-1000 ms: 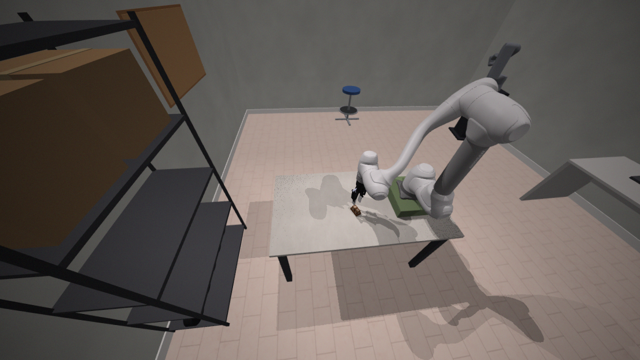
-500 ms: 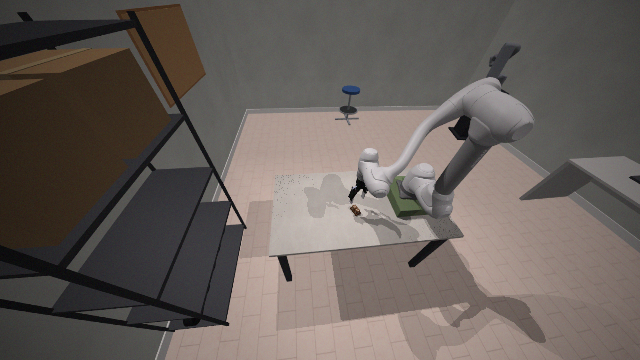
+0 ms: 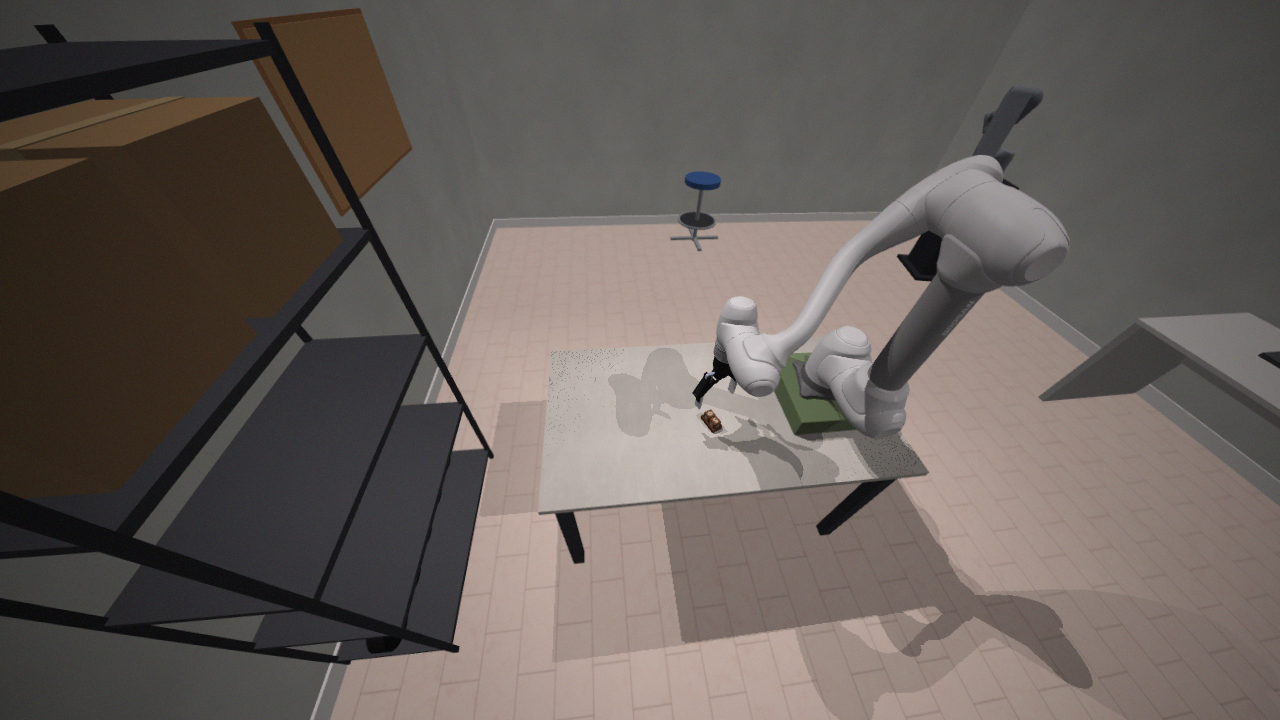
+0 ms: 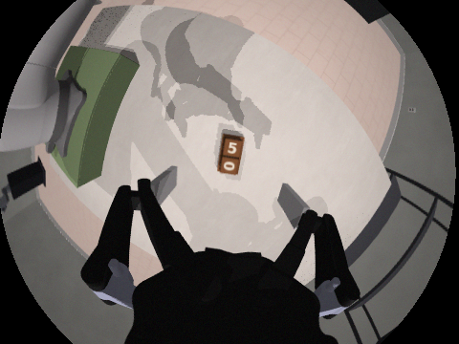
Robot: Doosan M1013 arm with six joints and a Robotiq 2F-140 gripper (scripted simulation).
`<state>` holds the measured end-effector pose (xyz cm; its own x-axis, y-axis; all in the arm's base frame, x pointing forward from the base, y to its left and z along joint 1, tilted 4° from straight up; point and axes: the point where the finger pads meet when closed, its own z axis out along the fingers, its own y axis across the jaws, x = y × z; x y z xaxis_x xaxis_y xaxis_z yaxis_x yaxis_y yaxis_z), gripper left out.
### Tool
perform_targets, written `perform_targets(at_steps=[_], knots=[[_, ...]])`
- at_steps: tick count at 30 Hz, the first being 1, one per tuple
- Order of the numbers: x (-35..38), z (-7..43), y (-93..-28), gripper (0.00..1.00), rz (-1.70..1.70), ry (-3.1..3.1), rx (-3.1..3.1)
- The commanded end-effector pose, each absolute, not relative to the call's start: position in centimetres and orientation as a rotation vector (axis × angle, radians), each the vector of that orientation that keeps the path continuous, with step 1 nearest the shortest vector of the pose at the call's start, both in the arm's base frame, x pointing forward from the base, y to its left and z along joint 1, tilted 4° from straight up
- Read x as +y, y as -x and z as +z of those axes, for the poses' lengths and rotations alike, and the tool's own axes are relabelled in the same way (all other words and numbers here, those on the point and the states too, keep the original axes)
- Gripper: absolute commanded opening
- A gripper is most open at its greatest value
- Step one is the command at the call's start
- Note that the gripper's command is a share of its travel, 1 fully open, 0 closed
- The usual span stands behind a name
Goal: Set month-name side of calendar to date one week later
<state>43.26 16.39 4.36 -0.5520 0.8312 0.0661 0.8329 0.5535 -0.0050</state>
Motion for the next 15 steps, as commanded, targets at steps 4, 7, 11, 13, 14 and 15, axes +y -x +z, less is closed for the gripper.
perform_targets(at_steps=[4,7,11,13,14,15], knots=[[16.4,4.5,-43.3,1.00,-0.042,1.456,-2.715],[16.4,4.8,-43.3,1.00,-0.042,1.456,-2.715],[16.3,5.7,-43.3,1.00,-0.042,1.456,-2.715],[16.3,6.4,-43.3,1.00,-0.042,1.456,-2.715],[16.3,6.7,-43.4,1.00,-0.042,1.456,-2.715],[16.3,7.1,-43.4,1.00,-0.042,1.456,-2.715]])
